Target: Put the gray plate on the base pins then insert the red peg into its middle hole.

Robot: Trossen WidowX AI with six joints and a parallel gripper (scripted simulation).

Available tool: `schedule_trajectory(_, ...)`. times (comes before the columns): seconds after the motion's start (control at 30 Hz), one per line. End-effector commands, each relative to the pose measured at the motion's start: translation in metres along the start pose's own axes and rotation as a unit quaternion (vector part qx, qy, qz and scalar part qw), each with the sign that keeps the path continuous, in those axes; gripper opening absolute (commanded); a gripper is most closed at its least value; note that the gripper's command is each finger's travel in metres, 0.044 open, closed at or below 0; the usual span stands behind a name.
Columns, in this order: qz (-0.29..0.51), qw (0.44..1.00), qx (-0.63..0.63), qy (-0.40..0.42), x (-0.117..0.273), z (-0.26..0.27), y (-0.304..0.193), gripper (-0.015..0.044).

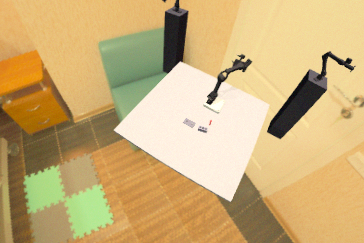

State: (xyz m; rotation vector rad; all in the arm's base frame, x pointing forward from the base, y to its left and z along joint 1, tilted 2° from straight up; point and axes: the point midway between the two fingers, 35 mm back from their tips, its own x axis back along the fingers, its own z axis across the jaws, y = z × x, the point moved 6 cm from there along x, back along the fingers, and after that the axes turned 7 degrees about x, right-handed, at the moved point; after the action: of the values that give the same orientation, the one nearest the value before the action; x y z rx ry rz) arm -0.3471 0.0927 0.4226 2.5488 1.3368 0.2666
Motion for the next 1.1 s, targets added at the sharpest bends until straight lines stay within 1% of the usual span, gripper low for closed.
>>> schedule_trajectory(0.0, 0.0, 1.0, 0.0, 0.0, 0.0, 0.0, 0.0, 0.0426)
schedule_trajectory(0.03, 0.005, 1.0, -0.005, 0.0, 0.002, 0.0, -0.001, 0.044)
schedule_trajectory(0.07, 0.018, 1.0, -0.02, -0.002, 0.008, 0.001, -0.005, 0.044)
schedule_trajectory(0.23, 0.147, 0.974, -0.169, -0.032, 0.067, 0.009, -0.033, 0.044)
schedule_trajectory(0.37, 0.247, 0.924, -0.282, -0.078, 0.12, 0.018, -0.042, 0.044)
schedule_trajectory(0.5, 0.328, 0.848, -0.392, -0.14, 0.176, 0.033, -0.046, 0.044)
schedule_trajectory(0.63, 0.388, 0.749, -0.492, -0.217, 0.233, 0.052, -0.045, 0.044)
schedule_trajectory(0.77, 0.43, 0.629, -0.572, -0.303, 0.289, 0.076, -0.032, 0.044)
schedule_trajectory(0.93, 0.453, 0.458, -0.642, -0.416, 0.354, 0.109, -0.002, 0.044)
schedule_trajectory(1.07, 0.443, 0.304, -0.672, -0.509, 0.399, 0.139, 0.031, 0.044)
